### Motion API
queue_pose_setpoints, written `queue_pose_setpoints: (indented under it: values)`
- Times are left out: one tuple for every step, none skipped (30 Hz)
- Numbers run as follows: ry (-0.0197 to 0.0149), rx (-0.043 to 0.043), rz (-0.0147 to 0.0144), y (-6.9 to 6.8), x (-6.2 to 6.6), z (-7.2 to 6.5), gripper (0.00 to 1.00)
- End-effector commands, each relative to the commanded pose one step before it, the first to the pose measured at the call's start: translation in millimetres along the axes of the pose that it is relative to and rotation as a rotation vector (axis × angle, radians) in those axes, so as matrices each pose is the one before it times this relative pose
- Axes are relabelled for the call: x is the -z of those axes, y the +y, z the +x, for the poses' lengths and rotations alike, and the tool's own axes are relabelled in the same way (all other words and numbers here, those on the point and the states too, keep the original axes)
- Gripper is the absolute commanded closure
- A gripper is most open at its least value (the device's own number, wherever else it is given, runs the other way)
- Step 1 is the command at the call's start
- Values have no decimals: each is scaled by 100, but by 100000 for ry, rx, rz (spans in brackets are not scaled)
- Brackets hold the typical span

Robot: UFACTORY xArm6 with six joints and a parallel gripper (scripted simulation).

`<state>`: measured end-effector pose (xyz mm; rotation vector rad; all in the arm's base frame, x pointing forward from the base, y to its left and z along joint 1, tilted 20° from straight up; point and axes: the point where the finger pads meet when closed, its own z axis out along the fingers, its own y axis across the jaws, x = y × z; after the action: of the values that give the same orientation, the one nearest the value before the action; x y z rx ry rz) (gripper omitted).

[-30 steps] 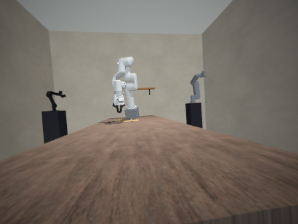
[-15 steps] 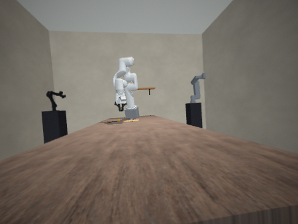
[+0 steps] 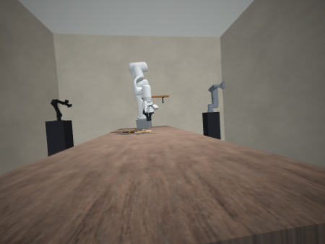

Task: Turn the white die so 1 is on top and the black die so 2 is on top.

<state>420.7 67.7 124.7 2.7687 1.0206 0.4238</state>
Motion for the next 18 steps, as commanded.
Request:
queue_pose_setpoints:
  values:
    - [-812, 4848, -1840, -2314, -264, 2543, 89]
    - [414, 3860, -629, -1818, 54, 1380, 89]
    - [408, 2790, -531, -1327, 65, 1007, 89]
    - [0, 0, 0, 0, 0, 0, 89]
    - [293, 1681, -350, -804, 50, 613, 89]
    - [0, 0, 0, 0, 0, 0, 89]
    - [136, 717, -155, -344, 24, 264, 89]
    - [23, 116, -25, -55, 4, 43, 89]
    - [22, 0, 0, 0, 0, 0, 89]
    - [147, 1, -1, 2, -3, -1, 89]
    - [376, 2, -2, 6, -8, -4, 89]
    - [688, 3, -3, 10, -12, -7, 89]
    - [1065, 5, -4, 13, -16, -12, 89]
    - [1489, 5, -3, 14, -15, -18, 89]
    - [1943, 5, 0, 11, -7, -26, 89]
    - [2413, 2, 6, 2, 12, -36, 89]
    - [0, 0, 0, 0, 0, 0, 89]
    - [0, 0, 0, 0, 0, 0, 89]
